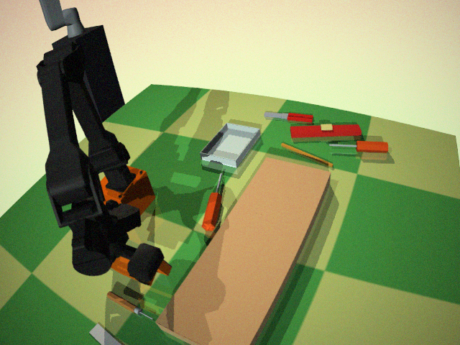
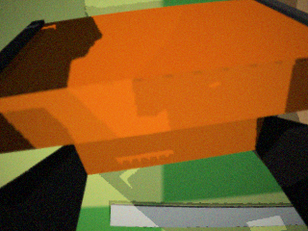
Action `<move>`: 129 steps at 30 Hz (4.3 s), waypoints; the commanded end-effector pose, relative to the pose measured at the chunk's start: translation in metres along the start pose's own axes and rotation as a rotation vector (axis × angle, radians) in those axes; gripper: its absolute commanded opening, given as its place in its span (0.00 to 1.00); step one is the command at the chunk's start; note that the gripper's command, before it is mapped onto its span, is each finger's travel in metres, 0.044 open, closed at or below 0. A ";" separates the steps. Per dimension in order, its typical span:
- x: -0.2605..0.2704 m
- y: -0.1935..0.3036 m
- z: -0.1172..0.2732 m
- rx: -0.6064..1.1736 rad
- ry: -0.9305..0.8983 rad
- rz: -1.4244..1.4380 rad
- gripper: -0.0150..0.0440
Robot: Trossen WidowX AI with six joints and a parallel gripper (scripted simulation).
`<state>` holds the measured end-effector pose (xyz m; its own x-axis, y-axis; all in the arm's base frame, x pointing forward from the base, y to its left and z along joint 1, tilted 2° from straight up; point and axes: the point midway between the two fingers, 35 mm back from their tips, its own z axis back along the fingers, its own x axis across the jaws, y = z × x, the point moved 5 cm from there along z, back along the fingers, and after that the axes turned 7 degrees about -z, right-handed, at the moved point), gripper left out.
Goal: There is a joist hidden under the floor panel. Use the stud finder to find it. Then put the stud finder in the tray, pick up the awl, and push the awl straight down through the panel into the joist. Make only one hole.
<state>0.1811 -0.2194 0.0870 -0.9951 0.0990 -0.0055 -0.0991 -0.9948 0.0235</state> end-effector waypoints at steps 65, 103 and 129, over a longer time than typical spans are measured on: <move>0.005 -0.033 -0.010 0.403 0.043 -0.004 0.25; 0.006 -0.050 -0.021 0.647 0.073 -0.005 0.25; 0.007 -0.060 -0.031 0.828 0.097 -0.006 0.25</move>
<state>0.1813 -0.1618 0.0578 -0.9933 0.0631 -0.0964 -0.1137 -0.6711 0.7326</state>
